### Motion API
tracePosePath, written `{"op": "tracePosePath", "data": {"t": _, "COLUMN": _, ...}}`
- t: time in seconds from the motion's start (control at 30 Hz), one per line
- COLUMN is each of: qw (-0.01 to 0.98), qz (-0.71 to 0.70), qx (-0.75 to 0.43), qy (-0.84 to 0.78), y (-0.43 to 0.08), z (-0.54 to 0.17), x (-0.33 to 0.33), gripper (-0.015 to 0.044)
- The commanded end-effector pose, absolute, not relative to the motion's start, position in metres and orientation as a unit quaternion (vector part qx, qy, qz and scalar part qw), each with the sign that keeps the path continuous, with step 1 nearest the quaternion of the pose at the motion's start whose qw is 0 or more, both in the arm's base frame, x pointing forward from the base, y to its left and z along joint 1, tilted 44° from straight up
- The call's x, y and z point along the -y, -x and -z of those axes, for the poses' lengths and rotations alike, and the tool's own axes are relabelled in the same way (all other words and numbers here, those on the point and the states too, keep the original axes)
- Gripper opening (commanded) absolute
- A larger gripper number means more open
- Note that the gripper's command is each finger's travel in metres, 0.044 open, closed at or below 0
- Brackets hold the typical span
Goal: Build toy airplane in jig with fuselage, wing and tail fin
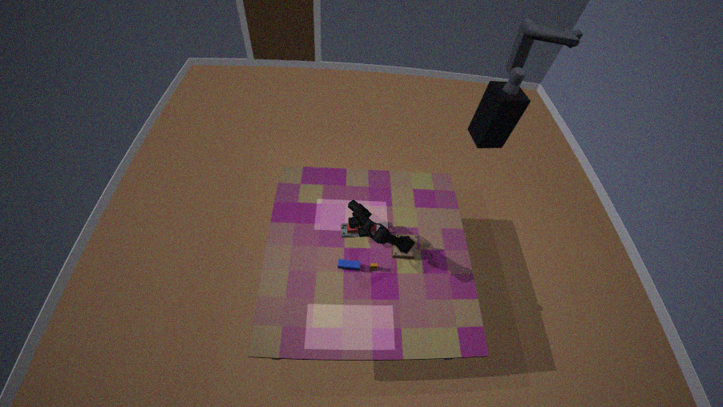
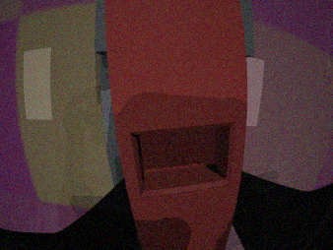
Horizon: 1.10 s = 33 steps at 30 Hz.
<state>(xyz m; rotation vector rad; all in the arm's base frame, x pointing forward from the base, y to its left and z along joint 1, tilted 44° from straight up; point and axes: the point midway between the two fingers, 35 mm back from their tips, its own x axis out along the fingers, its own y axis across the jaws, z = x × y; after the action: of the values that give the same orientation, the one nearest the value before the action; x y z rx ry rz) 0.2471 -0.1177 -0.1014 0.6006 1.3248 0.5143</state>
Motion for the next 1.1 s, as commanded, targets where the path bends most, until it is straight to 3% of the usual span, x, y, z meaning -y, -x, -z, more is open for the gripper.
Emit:
{"op": "tracePosePath", "data": {"t": 0.0, "qw": 0.719, "qz": -0.230, "qx": -0.596, "qy": -0.274, "y": -0.2486, "z": 0.1013, "x": 0.1178, "gripper": 0.0195}}
{"op": "tracePosePath", "data": {"t": 0.17, "qw": 0.717, "qz": -0.232, "qx": -0.598, "qy": -0.271, "y": -0.2472, "z": 0.1014, "x": 0.1177, "gripper": 0.0161}}
{"op": "tracePosePath", "data": {"t": 0.33, "qw": 0.717, "qz": -0.232, "qx": -0.598, "qy": -0.271, "y": -0.2472, "z": 0.1014, "x": 0.1177, "gripper": 0.0030}}
{"op": "tracePosePath", "data": {"t": 0.83, "qw": 0.717, "qz": -0.232, "qx": -0.598, "qy": -0.271, "y": -0.2472, "z": 0.1014, "x": 0.1177, "gripper": 0.0424}}
{"op": "tracePosePath", "data": {"t": 1.07, "qw": 0.717, "qz": -0.232, "qx": -0.598, "qy": -0.271, "y": -0.2471, "z": 0.0996, "x": 0.1199, "gripper": 0.0440}}
